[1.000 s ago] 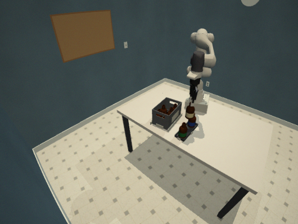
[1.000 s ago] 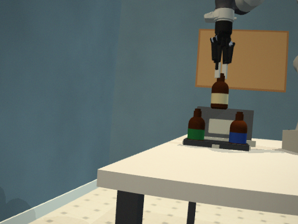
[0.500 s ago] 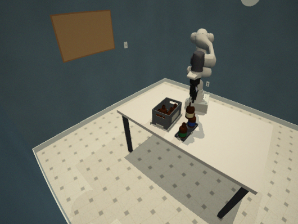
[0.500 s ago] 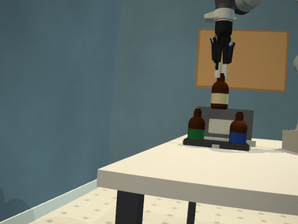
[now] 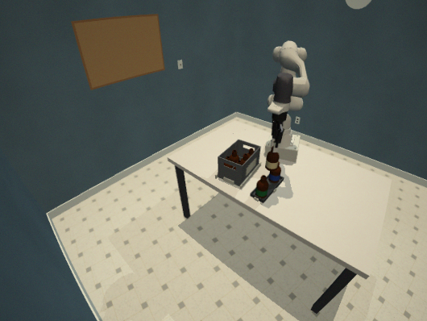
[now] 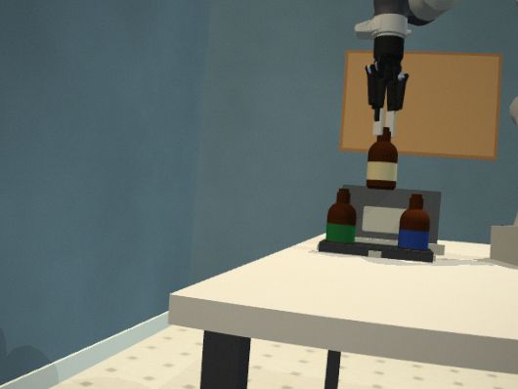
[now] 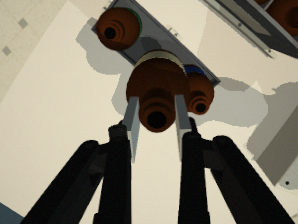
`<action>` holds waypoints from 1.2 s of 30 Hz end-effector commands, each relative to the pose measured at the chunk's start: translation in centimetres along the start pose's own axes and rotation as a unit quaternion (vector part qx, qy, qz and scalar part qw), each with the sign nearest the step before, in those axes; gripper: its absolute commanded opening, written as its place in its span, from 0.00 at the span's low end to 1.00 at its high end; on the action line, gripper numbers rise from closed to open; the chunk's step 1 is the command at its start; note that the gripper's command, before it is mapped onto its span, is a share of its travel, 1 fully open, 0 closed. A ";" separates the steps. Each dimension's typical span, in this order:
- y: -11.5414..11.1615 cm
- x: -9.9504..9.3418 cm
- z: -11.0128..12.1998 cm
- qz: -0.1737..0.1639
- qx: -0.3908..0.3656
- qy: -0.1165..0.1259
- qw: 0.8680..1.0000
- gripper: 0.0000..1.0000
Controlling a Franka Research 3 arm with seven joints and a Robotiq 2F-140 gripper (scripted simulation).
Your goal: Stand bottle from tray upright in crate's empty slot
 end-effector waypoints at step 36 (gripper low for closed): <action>-0.1 -2.6 -0.1 0.000 -0.002 0.004 1.000 0.00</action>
Point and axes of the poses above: the point where the finger pads meet when closed, its own x axis out along the fingers, its own z axis across the jaws, y = z × x, the point moved 8 cm from there along -x, back along the fingers, and after that the axes turned 4 degrees about x, right-handed, at the moved point
